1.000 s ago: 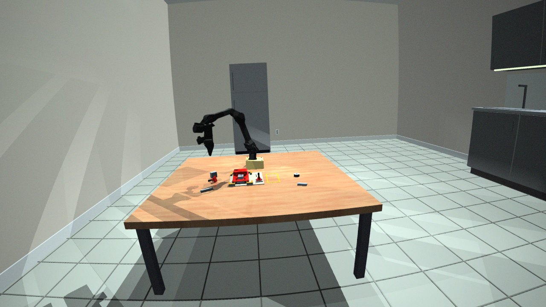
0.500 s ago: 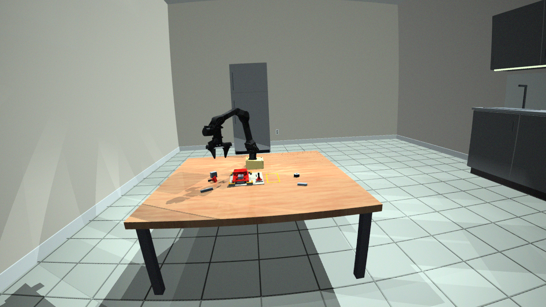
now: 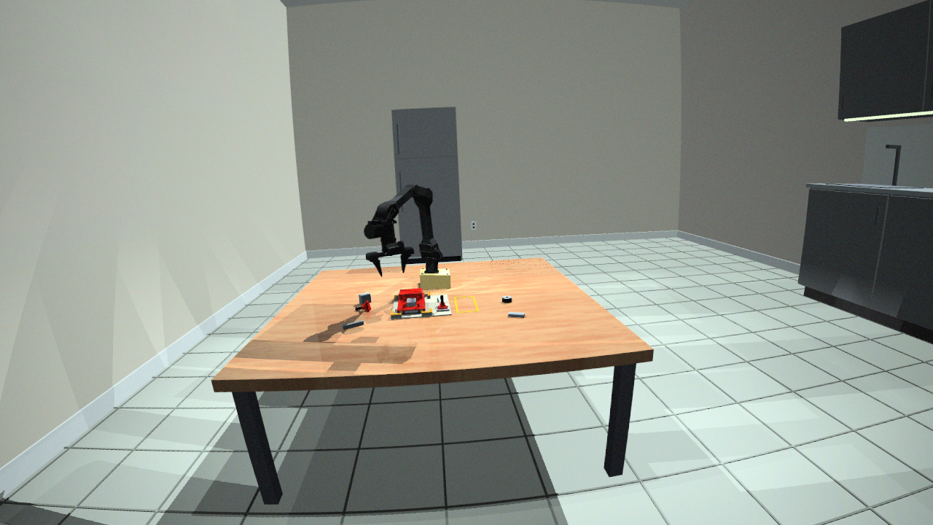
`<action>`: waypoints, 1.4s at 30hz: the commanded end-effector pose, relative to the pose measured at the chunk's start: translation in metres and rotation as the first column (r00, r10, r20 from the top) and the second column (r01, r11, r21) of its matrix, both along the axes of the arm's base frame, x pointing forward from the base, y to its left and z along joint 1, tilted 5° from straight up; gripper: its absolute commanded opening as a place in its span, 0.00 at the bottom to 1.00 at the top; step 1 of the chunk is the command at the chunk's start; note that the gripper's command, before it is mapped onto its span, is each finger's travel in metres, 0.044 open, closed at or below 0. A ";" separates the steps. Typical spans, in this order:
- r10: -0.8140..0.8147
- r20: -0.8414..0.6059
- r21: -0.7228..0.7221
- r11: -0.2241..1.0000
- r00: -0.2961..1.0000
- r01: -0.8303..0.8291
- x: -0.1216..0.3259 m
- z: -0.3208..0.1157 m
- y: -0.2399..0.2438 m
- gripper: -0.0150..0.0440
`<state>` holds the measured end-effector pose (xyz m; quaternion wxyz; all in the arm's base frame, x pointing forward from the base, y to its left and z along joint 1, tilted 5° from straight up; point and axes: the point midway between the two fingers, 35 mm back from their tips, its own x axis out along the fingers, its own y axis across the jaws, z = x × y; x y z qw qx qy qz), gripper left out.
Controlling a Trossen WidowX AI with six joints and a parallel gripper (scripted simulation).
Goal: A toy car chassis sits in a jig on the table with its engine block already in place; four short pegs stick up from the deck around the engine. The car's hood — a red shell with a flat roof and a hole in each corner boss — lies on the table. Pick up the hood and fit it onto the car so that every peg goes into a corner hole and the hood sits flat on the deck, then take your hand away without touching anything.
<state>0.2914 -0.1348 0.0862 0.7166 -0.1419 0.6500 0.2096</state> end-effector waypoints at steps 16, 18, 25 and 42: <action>0.911 -0.023 -0.068 0.410 0.412 -0.910 -0.042 -0.025 0.066 1.00; 0.911 -0.023 -0.068 0.409 0.412 -0.910 -0.042 -0.025 0.063 1.00; 0.911 -0.023 -0.068 0.409 0.412 -0.910 -0.042 -0.025 0.063 1.00; 0.911 -0.023 -0.068 0.410 0.412 -0.910 -0.041 -0.036 0.063 1.00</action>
